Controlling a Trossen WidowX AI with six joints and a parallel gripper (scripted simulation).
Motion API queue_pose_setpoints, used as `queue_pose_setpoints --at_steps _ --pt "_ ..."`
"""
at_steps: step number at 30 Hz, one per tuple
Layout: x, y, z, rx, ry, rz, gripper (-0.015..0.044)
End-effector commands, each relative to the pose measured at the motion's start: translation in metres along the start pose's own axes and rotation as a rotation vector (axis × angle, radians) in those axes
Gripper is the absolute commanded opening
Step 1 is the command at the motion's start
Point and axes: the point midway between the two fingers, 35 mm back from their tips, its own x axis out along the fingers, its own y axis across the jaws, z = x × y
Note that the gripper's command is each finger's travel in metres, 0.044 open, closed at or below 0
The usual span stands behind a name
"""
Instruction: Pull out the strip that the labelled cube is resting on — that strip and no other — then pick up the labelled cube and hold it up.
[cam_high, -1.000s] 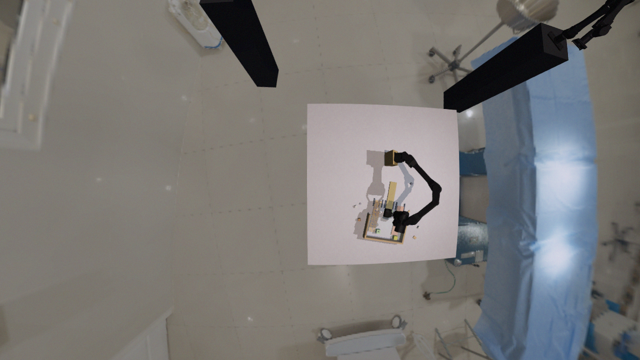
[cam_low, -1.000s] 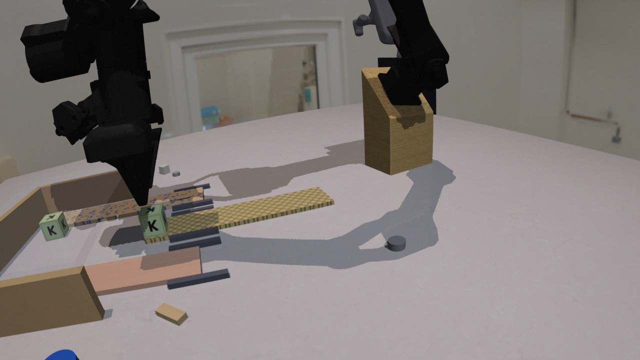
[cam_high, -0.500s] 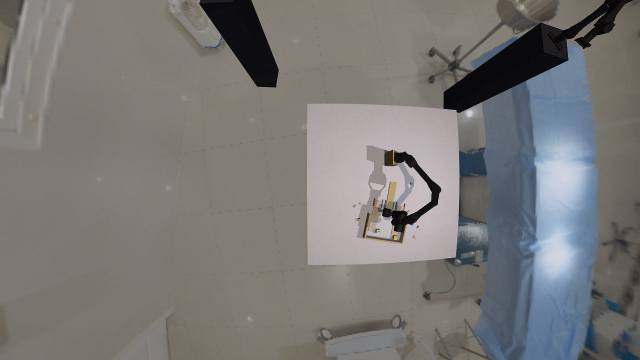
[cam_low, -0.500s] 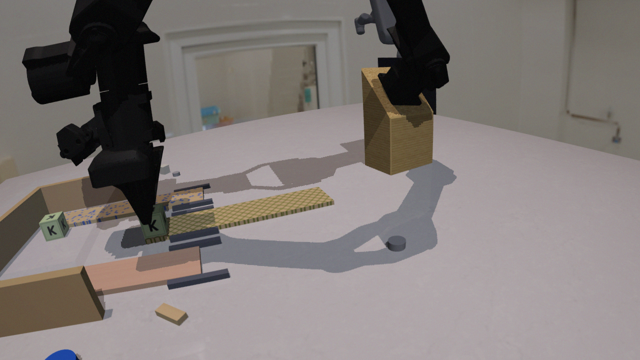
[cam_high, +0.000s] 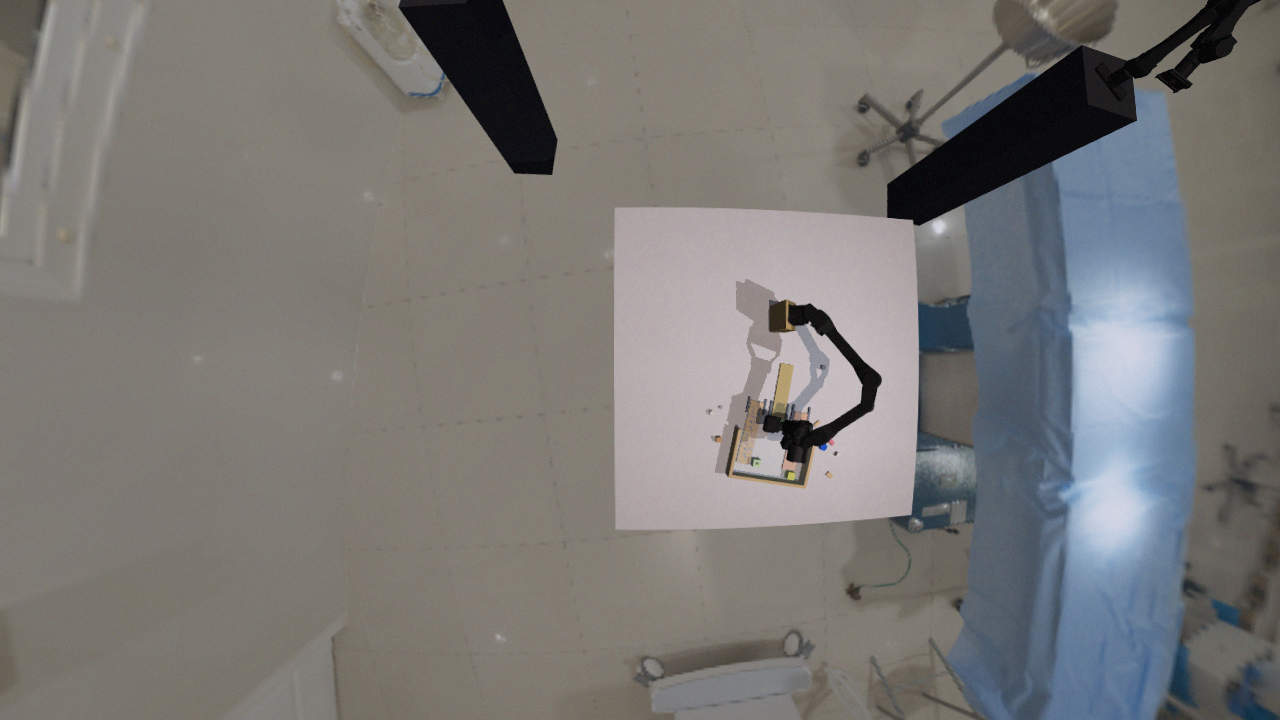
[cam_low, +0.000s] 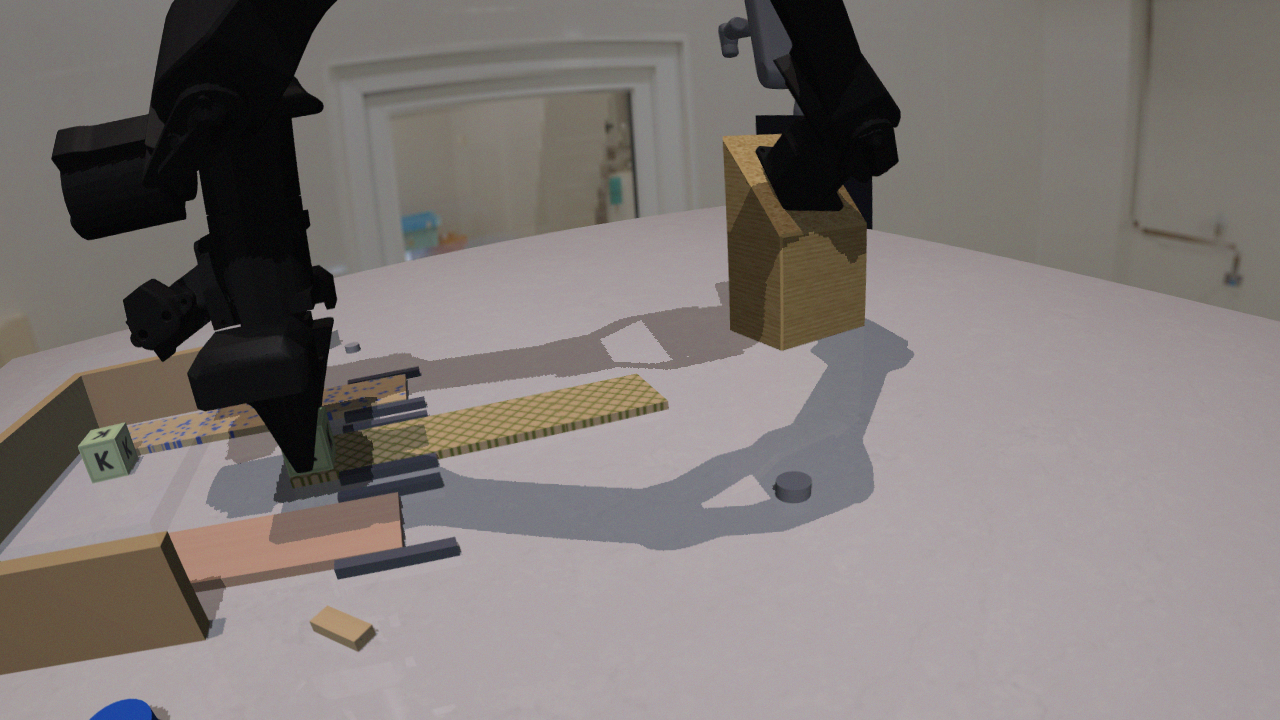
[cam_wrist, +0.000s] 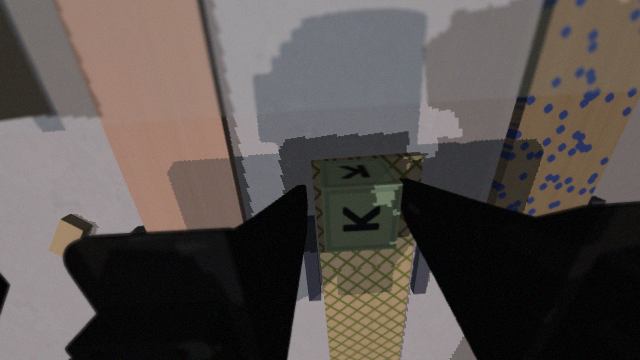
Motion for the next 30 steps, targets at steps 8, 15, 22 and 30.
queue_pose_setpoints --at_steps 8,15,22,30 --pt "0.0 0.0 0.0 -0.001 0.0 0.0 0.0098" --pt "-0.011 -0.003 -0.013 0.002 0.001 -0.001 0.0" --pt "-0.031 -0.01 -0.04 0.008 0.003 0.0 0.0" --pt "-0.043 -0.013 -0.059 0.011 0.005 0.002 0.0"
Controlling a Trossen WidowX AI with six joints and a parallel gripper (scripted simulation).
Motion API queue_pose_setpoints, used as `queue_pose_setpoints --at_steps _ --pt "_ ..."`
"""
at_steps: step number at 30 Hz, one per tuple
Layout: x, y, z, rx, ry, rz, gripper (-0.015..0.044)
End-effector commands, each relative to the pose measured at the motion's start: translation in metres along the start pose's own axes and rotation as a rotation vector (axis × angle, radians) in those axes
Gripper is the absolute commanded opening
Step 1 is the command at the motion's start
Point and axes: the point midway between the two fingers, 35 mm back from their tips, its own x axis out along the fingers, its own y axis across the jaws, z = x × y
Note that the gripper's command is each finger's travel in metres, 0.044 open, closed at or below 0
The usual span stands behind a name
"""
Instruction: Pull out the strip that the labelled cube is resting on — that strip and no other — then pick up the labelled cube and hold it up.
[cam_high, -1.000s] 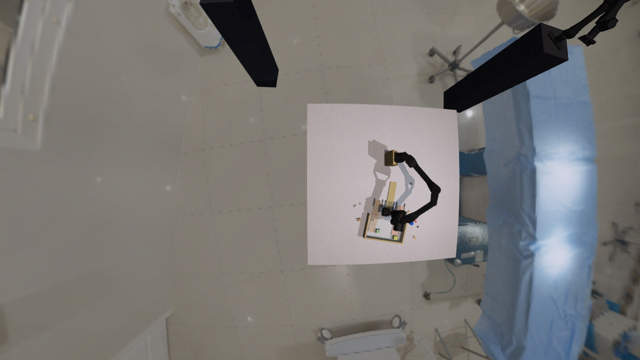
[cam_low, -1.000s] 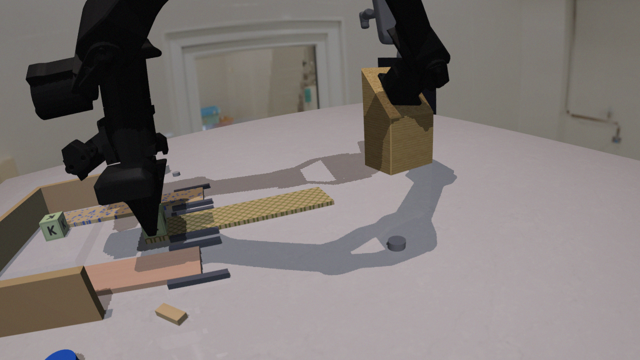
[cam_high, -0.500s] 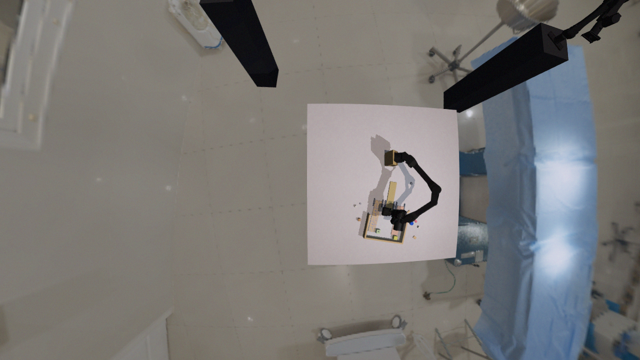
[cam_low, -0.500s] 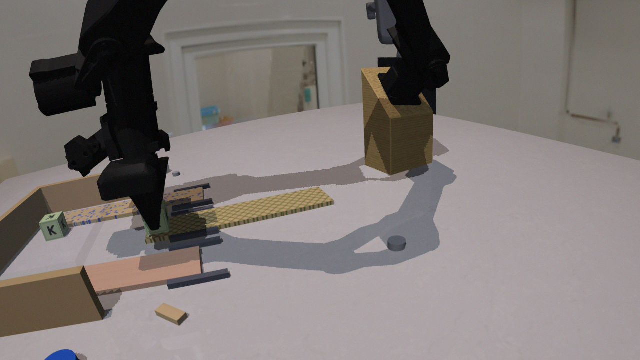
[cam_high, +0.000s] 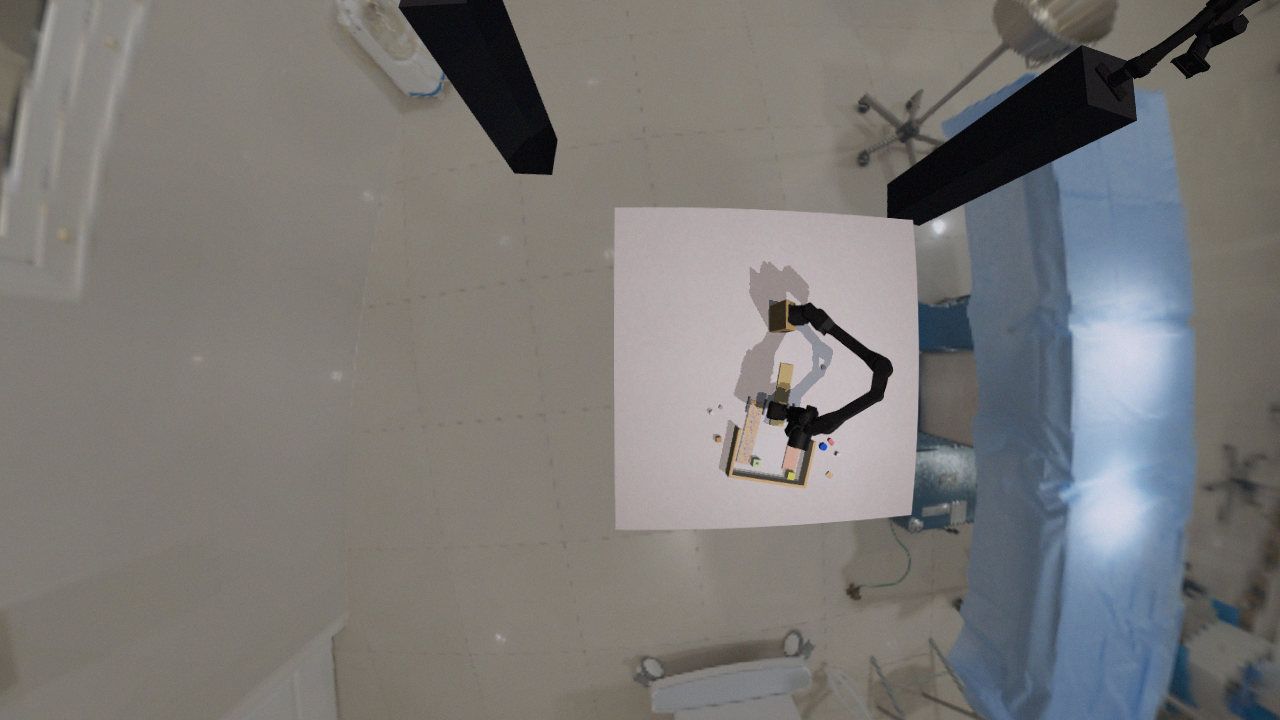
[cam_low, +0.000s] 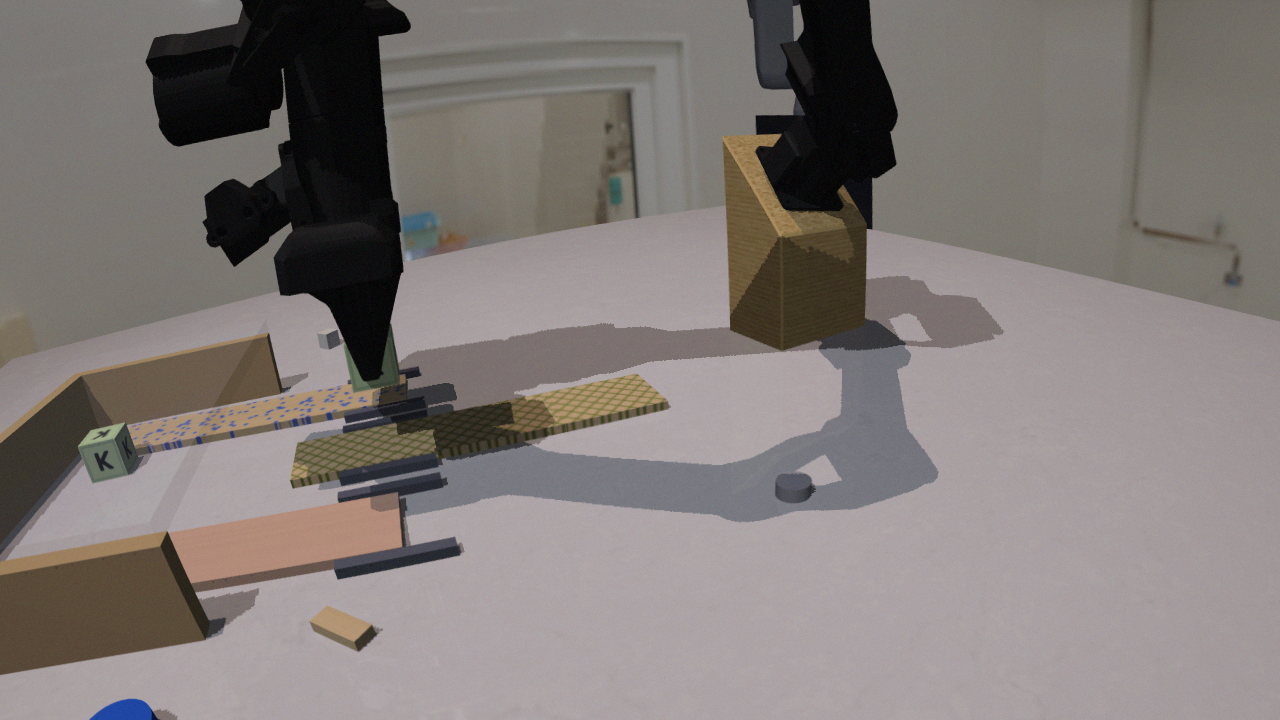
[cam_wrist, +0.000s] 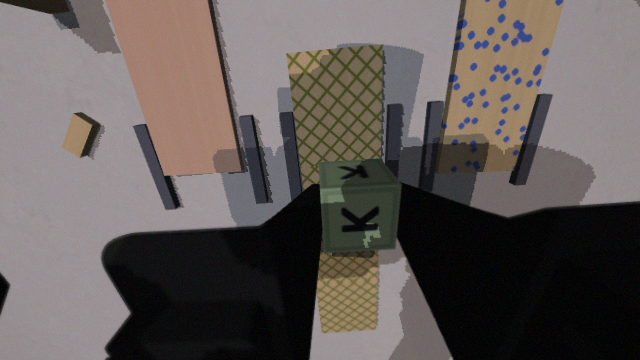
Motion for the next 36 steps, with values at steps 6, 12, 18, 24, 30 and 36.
queue_pose_setpoints --at_steps 6,12,18,24,30,36 --pt "-0.001 -0.005 -0.024 0.0 0.007 -0.004 0.0" --pt "-0.001 -0.01 -0.046 0.0 0.008 -0.004 0.0" --pt "-0.002 -0.013 -0.058 0.001 0.009 -0.005 0.0" --pt "-0.033 -0.013 -0.058 0.001 0.008 -0.006 0.0" --pt "-0.037 -0.013 -0.058 0.001 0.009 -0.006 0.0" --pt "-0.037 -0.013 -0.058 0.001 0.009 -0.006 0.0"
